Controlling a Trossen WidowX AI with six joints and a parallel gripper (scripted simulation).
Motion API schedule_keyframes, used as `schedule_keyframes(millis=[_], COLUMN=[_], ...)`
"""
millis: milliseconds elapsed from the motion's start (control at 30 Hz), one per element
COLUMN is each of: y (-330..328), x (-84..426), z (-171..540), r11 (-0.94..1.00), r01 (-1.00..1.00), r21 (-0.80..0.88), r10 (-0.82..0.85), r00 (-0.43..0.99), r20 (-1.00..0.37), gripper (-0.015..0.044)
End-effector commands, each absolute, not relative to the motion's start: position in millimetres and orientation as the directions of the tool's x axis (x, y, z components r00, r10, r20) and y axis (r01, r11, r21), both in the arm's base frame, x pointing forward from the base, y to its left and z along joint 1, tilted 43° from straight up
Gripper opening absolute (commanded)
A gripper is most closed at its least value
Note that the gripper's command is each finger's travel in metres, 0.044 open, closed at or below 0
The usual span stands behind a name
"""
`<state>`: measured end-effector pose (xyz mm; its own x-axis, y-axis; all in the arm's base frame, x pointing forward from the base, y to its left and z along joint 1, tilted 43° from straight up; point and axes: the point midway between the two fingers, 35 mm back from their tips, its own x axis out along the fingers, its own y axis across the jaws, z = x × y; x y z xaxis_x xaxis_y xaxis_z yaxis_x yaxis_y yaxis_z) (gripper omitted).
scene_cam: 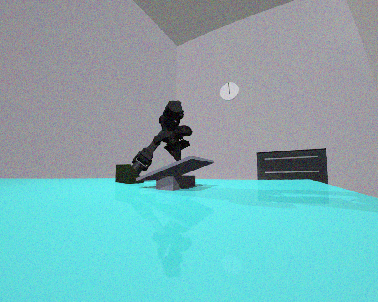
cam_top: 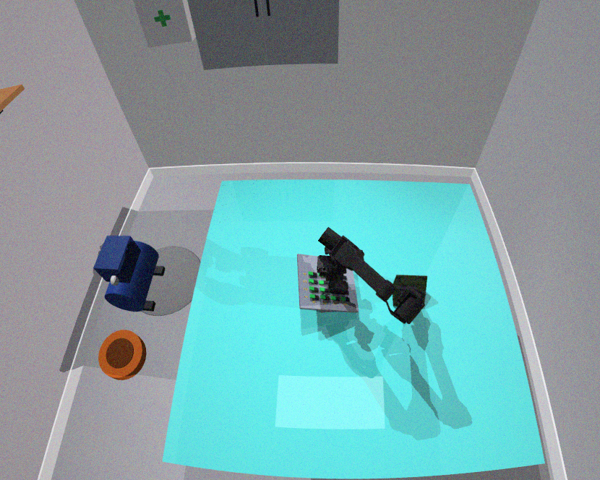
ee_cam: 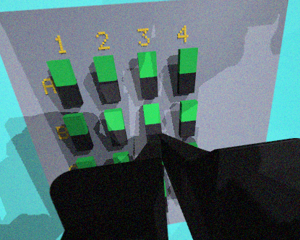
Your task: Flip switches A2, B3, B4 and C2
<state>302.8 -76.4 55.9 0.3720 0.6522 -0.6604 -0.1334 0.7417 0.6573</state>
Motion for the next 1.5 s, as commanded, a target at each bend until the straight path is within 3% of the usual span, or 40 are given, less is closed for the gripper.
schedule_keyframes(millis=[0, 1467], y=[-70.9, -67.1], x=[303.7, 305.7], z=[51.6, 47.9], r11=[0.737, 0.737], r01=[-0.131, -0.131], r21=[0.663, 0.664], r10=[0.657, 0.658], r00=[0.369, 0.369], r20=[-0.657, -0.657], gripper=[0.0000, 0.0000])
